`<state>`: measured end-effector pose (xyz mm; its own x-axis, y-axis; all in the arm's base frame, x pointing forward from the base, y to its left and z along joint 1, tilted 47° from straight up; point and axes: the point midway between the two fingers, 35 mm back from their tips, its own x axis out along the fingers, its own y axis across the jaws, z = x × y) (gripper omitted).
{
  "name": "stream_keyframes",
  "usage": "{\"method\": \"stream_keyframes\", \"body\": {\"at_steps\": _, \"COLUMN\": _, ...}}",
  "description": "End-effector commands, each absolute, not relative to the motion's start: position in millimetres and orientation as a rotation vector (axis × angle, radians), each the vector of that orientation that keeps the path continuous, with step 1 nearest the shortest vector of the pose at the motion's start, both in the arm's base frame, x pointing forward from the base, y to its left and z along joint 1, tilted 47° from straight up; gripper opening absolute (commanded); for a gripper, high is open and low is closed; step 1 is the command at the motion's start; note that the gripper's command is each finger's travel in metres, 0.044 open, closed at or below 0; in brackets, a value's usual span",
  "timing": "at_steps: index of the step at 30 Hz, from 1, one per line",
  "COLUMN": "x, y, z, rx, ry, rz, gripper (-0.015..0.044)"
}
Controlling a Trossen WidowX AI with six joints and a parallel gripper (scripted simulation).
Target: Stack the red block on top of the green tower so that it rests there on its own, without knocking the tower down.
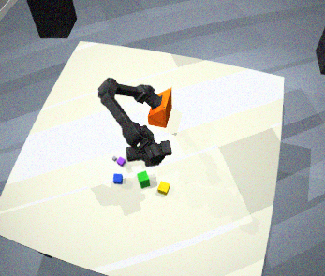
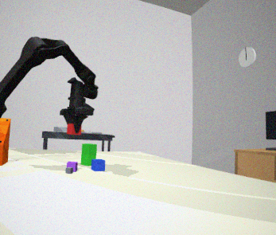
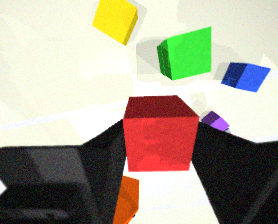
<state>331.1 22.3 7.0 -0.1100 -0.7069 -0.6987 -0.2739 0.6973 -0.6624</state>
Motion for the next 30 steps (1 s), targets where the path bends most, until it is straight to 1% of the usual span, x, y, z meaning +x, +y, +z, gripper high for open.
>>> {"method": "stream_keyframes", "body": {"at_steps": 1, "x": 350.0, "y": 18.3, "z": 11.7, "rx": -0.803, "ry": 1.678, "rz": -0.44, "gripper": 0.0}}
{"method": "stream_keyframes", "body": {"at_steps": 14, "x": 391.6, "y": -2.2, "z": 21.1, "rx": -0.805, "ry": 1.676, "rz": -0.447, "gripper": 0.0}}
{"method": "stream_keyframes", "body": {"at_steps": 22, "x": 392.3, "y": -6.7, "z": 17.0, "rx": -0.805, "ry": 1.676, "rz": -0.447, "gripper": 0.0}}
{"method": "stream_keyframes", "body": {"at_steps": 30, "x": 389.7, "y": -25.7, "z": -1.2, "rx": -0.806, "ry": 1.675, "rz": -0.448, "gripper": 0.0}}
